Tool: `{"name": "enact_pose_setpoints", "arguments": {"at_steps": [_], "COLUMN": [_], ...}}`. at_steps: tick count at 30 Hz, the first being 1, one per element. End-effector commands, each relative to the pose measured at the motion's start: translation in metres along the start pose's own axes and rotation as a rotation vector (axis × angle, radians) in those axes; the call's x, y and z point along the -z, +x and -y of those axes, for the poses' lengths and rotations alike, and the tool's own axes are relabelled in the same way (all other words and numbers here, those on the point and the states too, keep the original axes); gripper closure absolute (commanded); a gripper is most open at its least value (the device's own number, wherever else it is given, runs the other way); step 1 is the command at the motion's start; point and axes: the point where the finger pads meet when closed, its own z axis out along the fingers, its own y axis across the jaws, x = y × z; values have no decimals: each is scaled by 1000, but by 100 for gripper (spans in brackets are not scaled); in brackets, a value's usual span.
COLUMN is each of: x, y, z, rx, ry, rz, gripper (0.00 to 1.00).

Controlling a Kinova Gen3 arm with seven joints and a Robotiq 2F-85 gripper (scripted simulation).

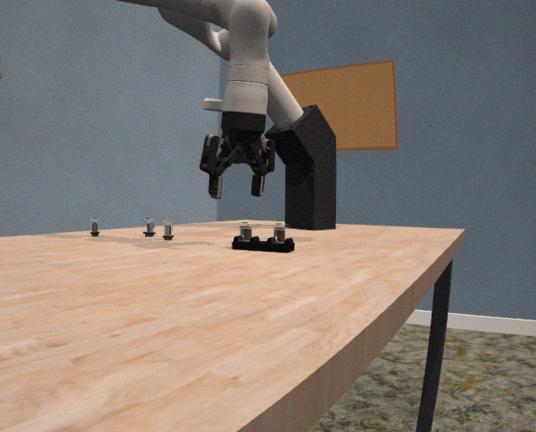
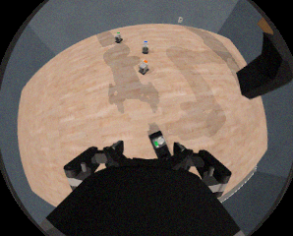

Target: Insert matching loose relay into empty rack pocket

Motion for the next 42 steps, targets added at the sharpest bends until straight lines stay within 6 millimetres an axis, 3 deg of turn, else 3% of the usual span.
{"name": "enact_pose_setpoints", "arguments": {"at_steps": [1,42], "x": [1,6], "y": [-1,-29], "z": [-2,-20], "rx": [4,160], "ry": [0,44], "rz": [2,67], "gripper": [0,0]}}
